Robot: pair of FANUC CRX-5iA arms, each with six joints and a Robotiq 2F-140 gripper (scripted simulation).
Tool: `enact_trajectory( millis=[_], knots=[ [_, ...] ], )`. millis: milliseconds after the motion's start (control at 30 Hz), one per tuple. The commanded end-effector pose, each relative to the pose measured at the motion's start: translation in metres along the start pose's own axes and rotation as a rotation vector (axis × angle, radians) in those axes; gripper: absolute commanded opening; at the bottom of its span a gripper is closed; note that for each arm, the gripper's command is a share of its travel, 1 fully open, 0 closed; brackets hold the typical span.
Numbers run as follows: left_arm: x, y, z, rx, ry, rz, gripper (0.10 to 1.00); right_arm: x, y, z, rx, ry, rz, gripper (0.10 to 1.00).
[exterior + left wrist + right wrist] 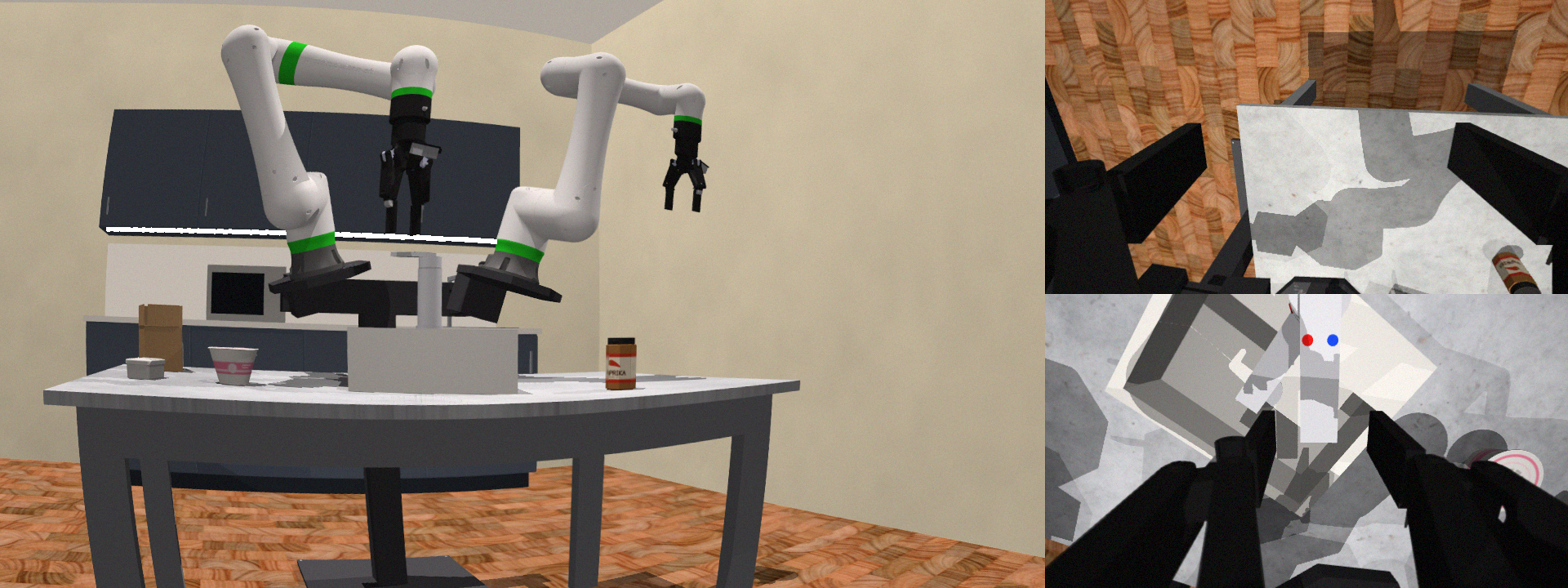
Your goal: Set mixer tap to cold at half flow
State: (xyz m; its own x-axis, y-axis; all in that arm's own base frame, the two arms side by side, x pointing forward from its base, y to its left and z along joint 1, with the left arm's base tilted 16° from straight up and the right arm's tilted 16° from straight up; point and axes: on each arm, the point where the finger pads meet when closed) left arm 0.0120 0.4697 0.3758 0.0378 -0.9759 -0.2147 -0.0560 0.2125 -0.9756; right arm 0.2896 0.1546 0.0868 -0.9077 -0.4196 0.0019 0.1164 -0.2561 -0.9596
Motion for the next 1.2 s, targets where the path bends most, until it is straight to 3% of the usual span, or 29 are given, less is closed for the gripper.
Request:
enact_trajectory(
  millis=[0, 467, 1167],
  knots=[
    [0.0, -0.001, 0.0, 0.0, 0.0, 0.002, 1.0, -0.001, 0.003, 0.0, 0.0, 0.0, 0.001, 0.455],
    [0.0, -0.001, 0.0, 0.0, 0.0, 0.002, 1.0, -0.001, 0.02, 0.0, 0.0, 0.0, 0.001, 0.455],
    [0.0, -0.001, 0.0, 0.0, 0.0, 0.002, 1.0, -0.001, 0.023, 0.0, 0.0, 0.0, 0.001, 0.455]
  ],
)
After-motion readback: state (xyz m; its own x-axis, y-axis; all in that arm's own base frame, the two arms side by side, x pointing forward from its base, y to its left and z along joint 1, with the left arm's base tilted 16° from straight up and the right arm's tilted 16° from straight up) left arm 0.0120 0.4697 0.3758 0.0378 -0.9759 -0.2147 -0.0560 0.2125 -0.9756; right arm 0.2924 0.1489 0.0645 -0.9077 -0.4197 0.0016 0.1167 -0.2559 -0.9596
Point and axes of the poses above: on each arm, the point where the finger pads meet when closed, its own y axis out along the fingers, its own z axis across the jaws, x = y × z, and after that the axes turned 3 degrees about -y, right-handed
